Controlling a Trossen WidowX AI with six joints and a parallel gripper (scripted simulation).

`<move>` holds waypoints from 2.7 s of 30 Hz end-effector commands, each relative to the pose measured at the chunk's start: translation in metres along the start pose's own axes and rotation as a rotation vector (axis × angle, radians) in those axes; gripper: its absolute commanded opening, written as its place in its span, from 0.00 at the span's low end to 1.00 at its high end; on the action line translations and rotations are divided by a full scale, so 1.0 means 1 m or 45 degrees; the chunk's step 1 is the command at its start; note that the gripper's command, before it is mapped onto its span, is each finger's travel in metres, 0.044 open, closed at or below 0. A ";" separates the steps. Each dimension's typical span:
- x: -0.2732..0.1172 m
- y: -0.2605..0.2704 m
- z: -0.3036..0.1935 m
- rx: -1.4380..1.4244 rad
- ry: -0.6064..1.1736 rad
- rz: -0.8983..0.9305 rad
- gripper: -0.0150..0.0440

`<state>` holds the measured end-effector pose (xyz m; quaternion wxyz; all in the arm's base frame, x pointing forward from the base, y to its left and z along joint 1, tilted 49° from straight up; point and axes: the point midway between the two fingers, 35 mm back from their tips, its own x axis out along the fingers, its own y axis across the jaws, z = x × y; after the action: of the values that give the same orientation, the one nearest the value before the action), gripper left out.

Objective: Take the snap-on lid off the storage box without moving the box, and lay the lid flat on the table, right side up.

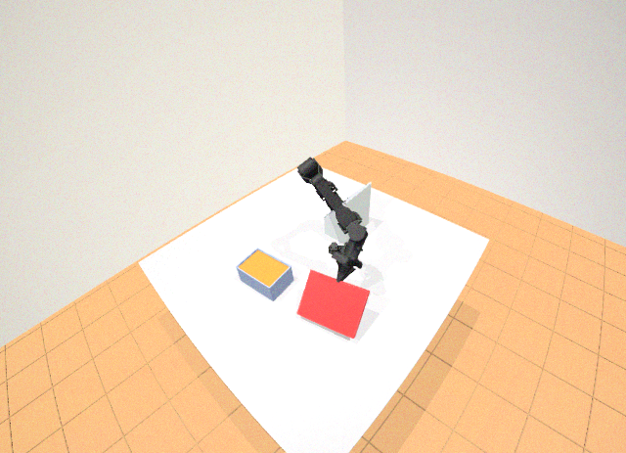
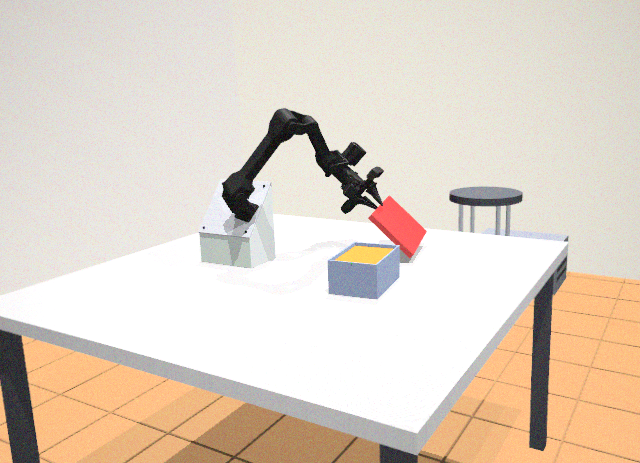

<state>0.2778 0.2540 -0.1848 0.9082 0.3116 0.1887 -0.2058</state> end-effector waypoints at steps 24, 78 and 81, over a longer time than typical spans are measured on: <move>0.013 -0.015 -0.001 -0.001 0.005 0.008 0.25; 0.041 -0.048 0.000 -0.003 0.002 0.009 0.25; 0.043 -0.050 0.000 -0.004 0.002 0.009 0.25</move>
<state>0.2861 0.2198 -0.2235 0.9106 0.3160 0.1881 -0.1885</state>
